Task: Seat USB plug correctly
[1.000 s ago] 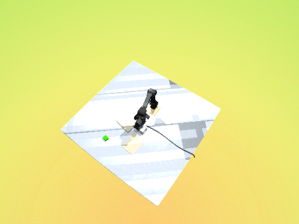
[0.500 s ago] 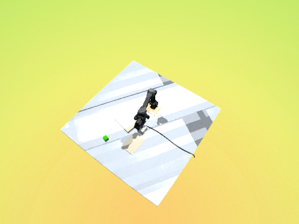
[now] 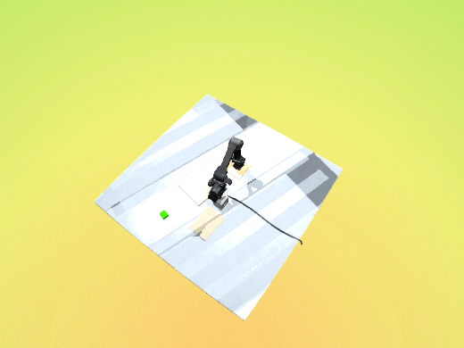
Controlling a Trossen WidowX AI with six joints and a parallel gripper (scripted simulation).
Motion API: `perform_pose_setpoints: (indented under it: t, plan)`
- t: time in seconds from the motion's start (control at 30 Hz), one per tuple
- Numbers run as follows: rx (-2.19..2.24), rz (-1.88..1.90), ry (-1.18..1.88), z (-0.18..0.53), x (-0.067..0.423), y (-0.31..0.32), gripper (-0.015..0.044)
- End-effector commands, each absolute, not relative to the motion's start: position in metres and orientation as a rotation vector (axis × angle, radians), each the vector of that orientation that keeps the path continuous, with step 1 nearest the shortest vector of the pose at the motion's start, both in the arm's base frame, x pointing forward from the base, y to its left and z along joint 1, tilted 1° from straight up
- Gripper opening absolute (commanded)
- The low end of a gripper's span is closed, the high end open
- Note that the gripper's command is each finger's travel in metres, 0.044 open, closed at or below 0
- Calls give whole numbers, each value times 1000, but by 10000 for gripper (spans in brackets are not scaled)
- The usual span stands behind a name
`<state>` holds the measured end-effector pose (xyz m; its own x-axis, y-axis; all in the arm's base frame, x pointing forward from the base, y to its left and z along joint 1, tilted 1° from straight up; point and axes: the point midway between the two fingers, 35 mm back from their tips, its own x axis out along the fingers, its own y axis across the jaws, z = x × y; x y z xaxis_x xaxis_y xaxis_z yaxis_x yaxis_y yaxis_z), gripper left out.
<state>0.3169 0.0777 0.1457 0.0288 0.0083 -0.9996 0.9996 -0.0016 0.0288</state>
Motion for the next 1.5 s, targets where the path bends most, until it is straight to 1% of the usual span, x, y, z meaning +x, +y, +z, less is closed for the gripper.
perform_pose_setpoints:
  t: [0.0, 1.47]
  plan:
    - [1226, -1183, 1191, 145, 317, 77, 0]
    - [1226, -1183, 1191, 140, 317, 77, 0]
